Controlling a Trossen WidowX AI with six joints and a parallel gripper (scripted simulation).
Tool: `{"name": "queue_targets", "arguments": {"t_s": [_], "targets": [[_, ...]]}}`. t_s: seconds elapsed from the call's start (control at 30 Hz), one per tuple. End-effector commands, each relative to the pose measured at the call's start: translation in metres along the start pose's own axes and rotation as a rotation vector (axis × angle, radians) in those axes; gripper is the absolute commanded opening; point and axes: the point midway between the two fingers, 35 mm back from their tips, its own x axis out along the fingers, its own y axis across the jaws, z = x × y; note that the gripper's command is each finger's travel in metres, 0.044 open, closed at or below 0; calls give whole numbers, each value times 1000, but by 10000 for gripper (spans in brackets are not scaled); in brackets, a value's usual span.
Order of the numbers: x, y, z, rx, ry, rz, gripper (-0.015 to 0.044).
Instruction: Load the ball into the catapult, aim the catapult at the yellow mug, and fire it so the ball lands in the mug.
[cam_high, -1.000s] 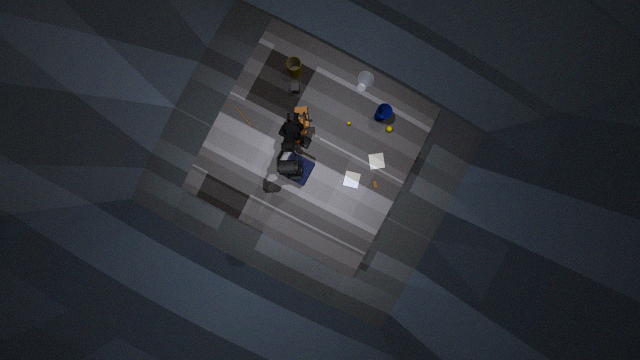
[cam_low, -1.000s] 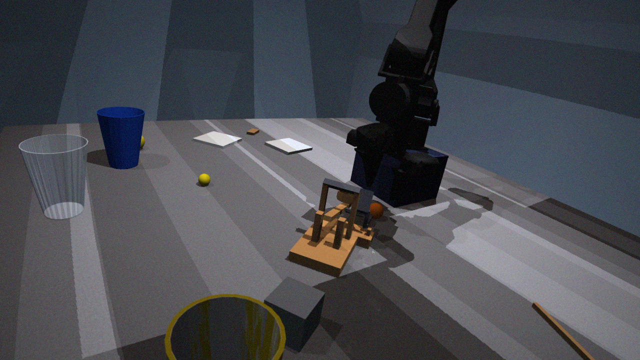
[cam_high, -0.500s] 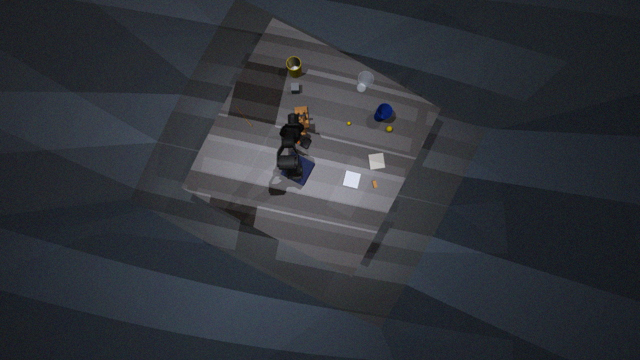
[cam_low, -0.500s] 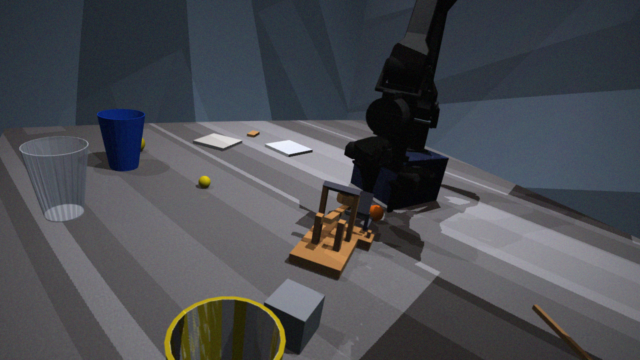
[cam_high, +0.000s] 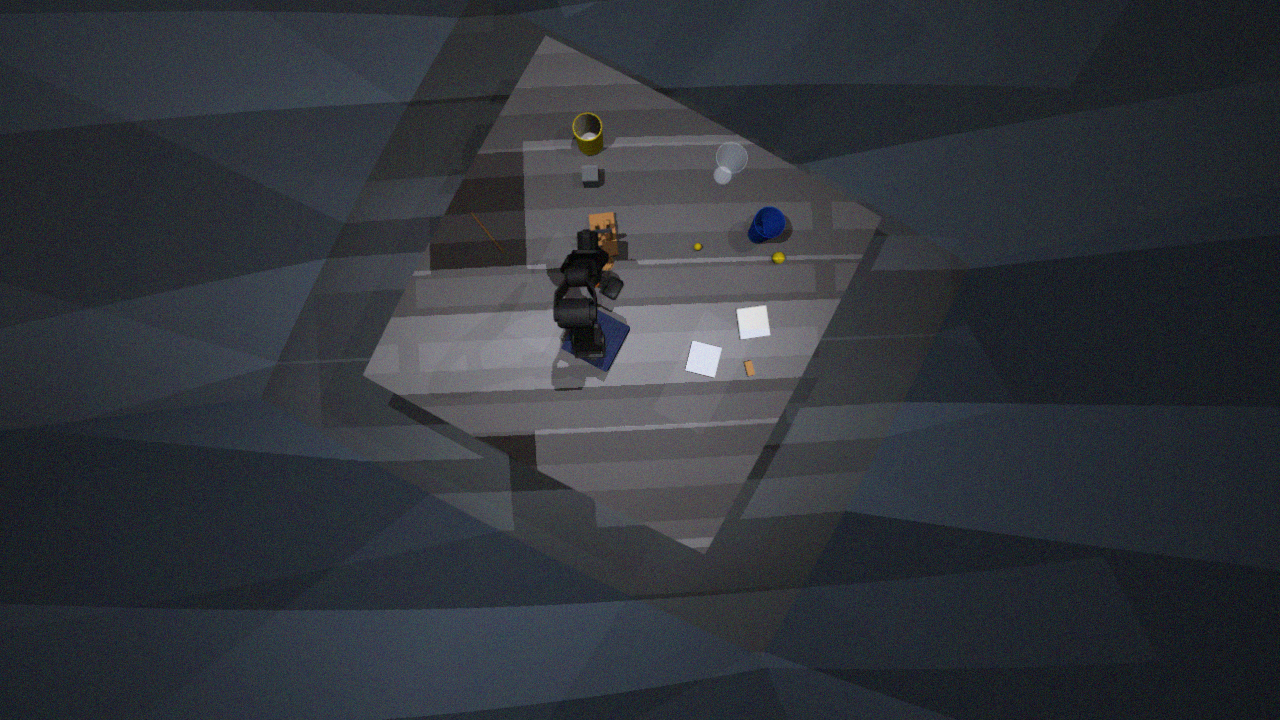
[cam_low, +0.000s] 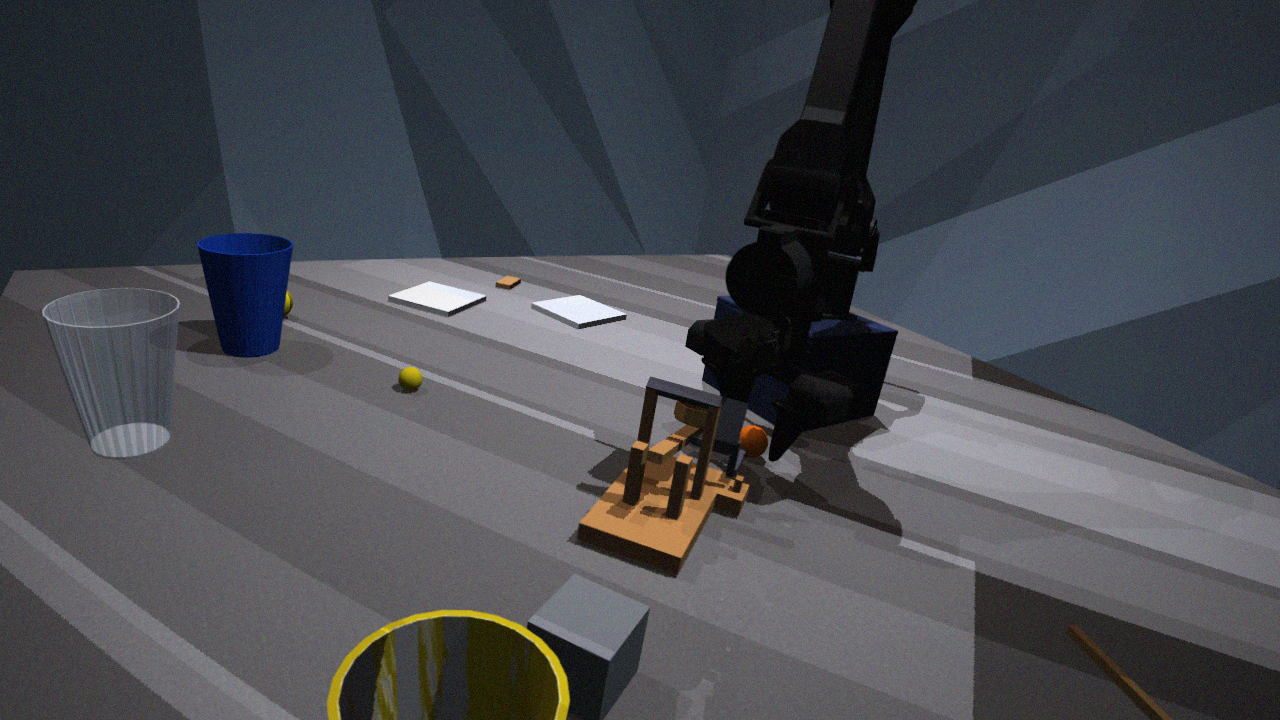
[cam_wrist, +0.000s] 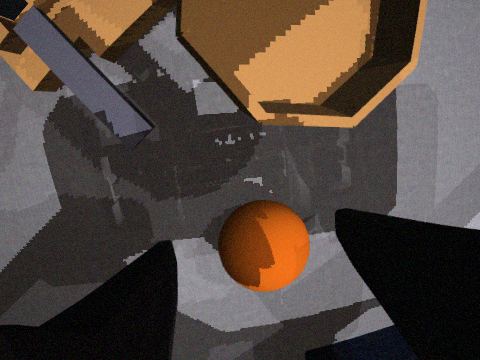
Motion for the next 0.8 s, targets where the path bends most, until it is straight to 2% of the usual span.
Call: {"name": "queue_targets", "arguments": {"t_s": [0.0,0.13,0.33,0.47,0.77], "targets": [[5,-1,-2,-1,8,-5,247],[5,-1,-2,-1,8,-5,142],[5,-1,-2,-1,8,-5,103],[-3,0,0,-1,8,-5,0],[-55,7,7,-1,7,-4,0]]}}
